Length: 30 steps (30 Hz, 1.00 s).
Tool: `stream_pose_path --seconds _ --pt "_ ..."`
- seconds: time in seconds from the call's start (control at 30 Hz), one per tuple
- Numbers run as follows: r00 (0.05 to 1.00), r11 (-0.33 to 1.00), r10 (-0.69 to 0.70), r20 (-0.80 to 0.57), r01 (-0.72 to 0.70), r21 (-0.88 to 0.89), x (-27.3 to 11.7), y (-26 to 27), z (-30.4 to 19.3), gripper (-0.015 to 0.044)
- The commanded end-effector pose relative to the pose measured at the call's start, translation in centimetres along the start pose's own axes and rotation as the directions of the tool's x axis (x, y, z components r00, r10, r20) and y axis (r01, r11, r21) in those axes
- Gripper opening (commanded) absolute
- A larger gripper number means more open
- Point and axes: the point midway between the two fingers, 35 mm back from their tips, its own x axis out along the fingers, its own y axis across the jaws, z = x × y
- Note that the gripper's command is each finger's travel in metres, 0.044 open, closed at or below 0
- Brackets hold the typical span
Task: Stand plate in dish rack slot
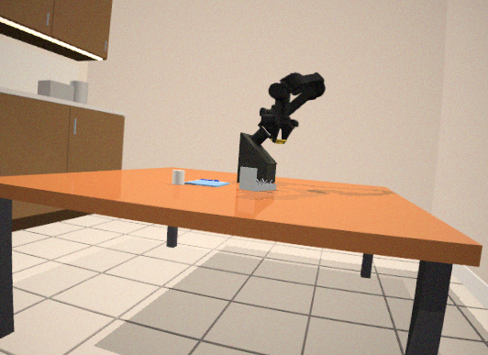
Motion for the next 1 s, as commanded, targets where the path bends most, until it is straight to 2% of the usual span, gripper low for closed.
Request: stream_pose_path --seconds 0.0,0.5,0.97 --pt "0.998 0.999 0.011 0.067 -0.008 -0.043 1.1 0.3 0.8 0.0000" --pt "0.915 0.934 0.175 0.362 -0.038 -0.356 5.8 2.9 4.0 0.0000" --pt "0.766 0.782 0.421 0.485 -0.035 -0.623 8.9 5.2 5.0 0.0000"
